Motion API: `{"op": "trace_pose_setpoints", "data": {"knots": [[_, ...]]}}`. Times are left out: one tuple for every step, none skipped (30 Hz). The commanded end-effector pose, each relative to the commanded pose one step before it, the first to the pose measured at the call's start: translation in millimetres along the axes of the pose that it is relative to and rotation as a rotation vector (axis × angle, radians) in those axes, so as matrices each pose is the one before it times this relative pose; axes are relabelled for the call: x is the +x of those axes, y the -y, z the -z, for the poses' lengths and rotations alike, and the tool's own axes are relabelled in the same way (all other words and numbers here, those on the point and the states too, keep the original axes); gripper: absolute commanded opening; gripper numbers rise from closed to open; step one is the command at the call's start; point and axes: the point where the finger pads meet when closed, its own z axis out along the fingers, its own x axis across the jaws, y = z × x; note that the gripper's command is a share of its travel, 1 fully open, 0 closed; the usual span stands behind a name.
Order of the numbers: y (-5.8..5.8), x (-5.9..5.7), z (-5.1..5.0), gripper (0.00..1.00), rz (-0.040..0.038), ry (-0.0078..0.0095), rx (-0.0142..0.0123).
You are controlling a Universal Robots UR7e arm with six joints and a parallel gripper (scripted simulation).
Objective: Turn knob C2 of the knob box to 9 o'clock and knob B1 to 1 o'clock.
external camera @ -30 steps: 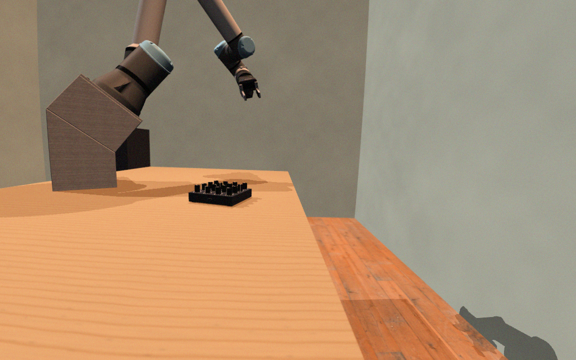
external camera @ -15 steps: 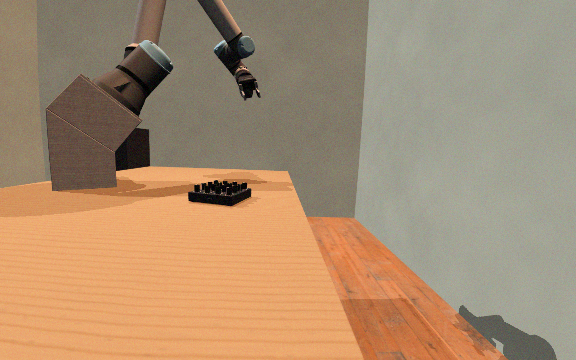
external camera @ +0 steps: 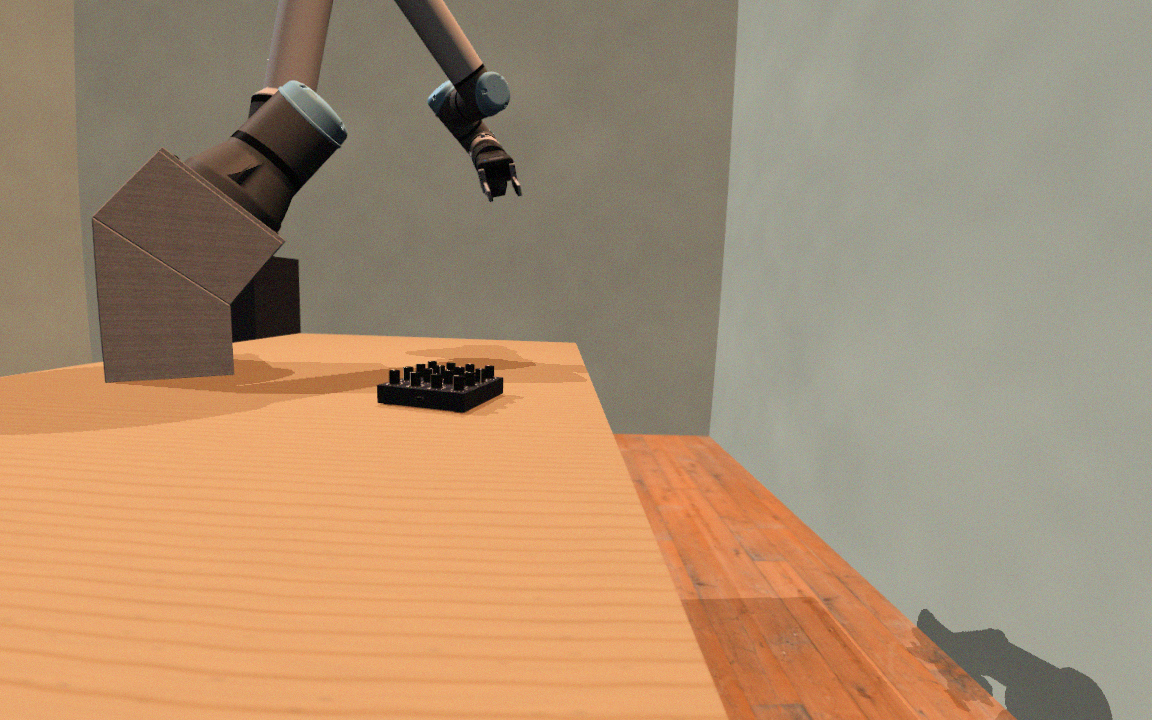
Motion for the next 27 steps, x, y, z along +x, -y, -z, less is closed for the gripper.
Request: {"op": "trace_pose_setpoints", "data": {"knots": [[-0.28, -0.92, -3.08, 1.0, -0.01281, 0.00845, 0.0031], [-0.03, -0.4, -1.09, 1.0, -0.004, 0.00295, 0.00086], [0.0, 0.0, 0.0, 1.0, 0.0, 0.0, 0.0], [0.0, 0.0, 0.0, 1.0, 0.0, 0.0, 0.0], [-0.04, -0.44, -1.22, 1.0, -0.0045, 0.00328, 0.00098], [-0.04, -0.48, -1.36, 1.0, -0.00502, 0.00362, 0.00112], [-0.05, -0.52, -1.5, 1.0, -0.00556, 0.00395, 0.00126], [-0.06, -0.56, -1.64, 1.0, -0.00612, 0.00428, 0.00142], [-0.06, -0.59, -1.78, 1.0, -0.00669, 0.0046, 0.00159], [-0.07, -0.62, -1.92, 1.0, -0.00727, 0.00491, 0.00177], [-0.08, -0.65, -2.07, 1.0, -0.00787, 0.00521, 0.00196], [-0.09, -0.67, -2.21, 1.0, -0.00848, 0.00548, 0.00217], [-0.1, -0.68, -2.36, 1.0, -0.0091, 0.00574, 0.00239], [-0.12, -0.69, -2.5, 1.0, -0.00972, 0.00596, 0.00263], [-0.13, -0.7, -2.63, 1.0, -0.01035, 0.00616, 0.00288], [-0.15, -0.69, -2.77, 1.0, -0.01098, 0.00632, 0.00315], [-0.28, -0.85, -2.92, 1.0, -0.01041, 0.00743, 0.0024], [-0.38, -0.99, -3.06, 1.0, -0.01006, 0.00838, 0.00184], [-0.4, -0.98, -3.19, 1.0, -0.01061, 0.00859, 0.00206], [0.0, 0.0, 0.0, 1.0, 0.0, 0.0, 0.0], [0.0, 0.0, 0.0, 1.0, 0.0, 0.0, 0.0], [-0.41, -0.96, -3.31, 1.0, -0.01115, 0.00877, 0.00231], [-0.43, -0.94, -3.43, 1.0, -0.01169, 0.00891, 0.00257], [-0.45, -0.91, -3.54, 1.0, -0.01223, 0.009, 0.00285], [-0.47, -0.86, -3.64, 1.0, -0.01277, 0.00905, 0.00315], [-0.49, -0.81, -3.74, 1.0, -0.01329, 0.00905, 0.00347], [-0.5, -0.75, -3.83, 1.0, -0.0138, 0.009, 0.00381]]}}
